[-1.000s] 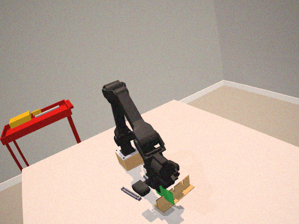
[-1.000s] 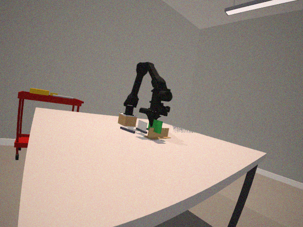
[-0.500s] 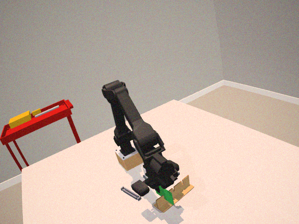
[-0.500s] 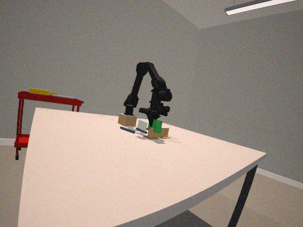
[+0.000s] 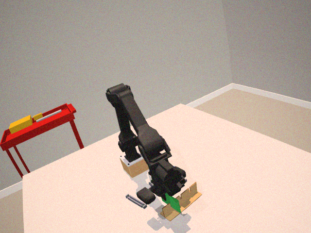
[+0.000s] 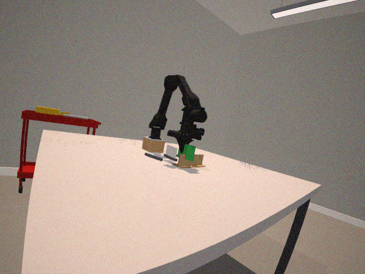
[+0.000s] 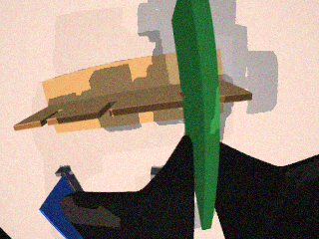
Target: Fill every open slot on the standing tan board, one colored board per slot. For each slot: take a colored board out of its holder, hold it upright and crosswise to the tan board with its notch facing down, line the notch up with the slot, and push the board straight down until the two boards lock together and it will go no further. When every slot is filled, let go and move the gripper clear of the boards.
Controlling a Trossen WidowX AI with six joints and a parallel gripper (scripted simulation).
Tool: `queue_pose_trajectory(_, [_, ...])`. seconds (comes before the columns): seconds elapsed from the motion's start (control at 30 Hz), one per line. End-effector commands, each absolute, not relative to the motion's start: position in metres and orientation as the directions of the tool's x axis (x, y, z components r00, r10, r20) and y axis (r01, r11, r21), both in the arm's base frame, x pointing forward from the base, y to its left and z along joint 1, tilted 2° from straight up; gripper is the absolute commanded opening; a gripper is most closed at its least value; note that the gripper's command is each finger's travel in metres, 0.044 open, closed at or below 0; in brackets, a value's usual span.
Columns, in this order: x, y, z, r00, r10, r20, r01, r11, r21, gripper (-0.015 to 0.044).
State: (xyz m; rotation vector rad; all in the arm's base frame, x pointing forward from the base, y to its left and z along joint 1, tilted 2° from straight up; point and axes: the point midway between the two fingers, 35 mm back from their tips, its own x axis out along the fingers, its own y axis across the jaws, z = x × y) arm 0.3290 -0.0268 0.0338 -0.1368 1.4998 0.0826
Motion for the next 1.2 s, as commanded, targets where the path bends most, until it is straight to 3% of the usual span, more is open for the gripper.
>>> queue_pose_trajectory(0.0, [0.327,-0.027,0.033,0.064,-0.031,-0.997,-0.146,0.988,-0.04,0.0])
queue_pose_trajectory(1.17, [0.33,-0.027,0.017,0.064,-0.031,-0.997,-0.132,0.991,-0.039,0.0])
